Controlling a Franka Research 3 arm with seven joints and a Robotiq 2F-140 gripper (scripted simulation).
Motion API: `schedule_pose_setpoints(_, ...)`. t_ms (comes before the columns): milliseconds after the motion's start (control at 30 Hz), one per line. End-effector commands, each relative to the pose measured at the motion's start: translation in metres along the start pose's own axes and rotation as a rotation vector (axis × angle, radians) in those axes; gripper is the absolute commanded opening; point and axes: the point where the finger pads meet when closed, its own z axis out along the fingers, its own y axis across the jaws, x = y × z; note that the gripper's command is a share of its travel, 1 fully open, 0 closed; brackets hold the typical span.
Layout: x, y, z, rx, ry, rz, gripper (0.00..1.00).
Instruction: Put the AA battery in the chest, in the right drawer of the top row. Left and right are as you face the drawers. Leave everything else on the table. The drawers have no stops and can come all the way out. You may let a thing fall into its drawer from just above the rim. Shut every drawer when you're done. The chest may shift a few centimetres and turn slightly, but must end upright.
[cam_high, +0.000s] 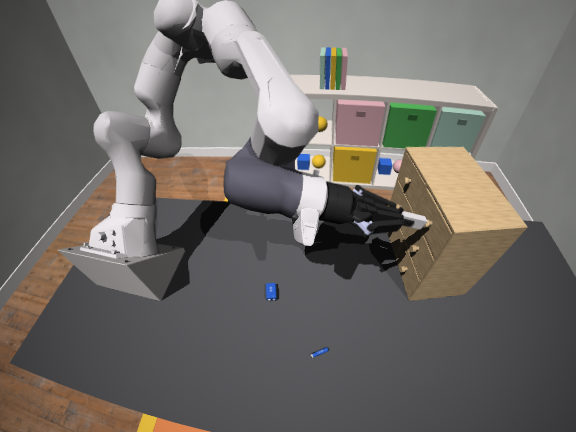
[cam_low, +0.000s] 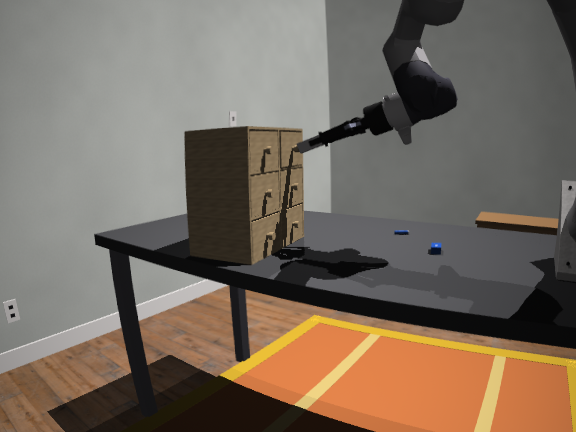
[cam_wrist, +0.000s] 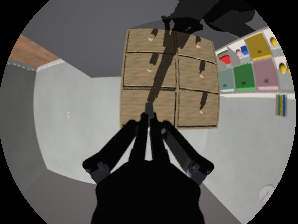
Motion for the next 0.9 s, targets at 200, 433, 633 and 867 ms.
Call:
schedule_pose_setpoints(200, 0.001, -0.0005, 0.0013, 0.002, 0.0, 0.006, 0.1)
schedule_pose_setpoints(433, 0.001, -0.0005, 0.0013, 0.002, 0.0, 0.006, 0.1)
schedule_pose_setpoints(633, 0.001, -0.0005, 0.0013, 0.002, 0.0, 0.006, 0.1)
schedule_pose_setpoints(867, 0.0032, -0.0005, -0.0048, 0.002, 0.0, 0.006, 0.1)
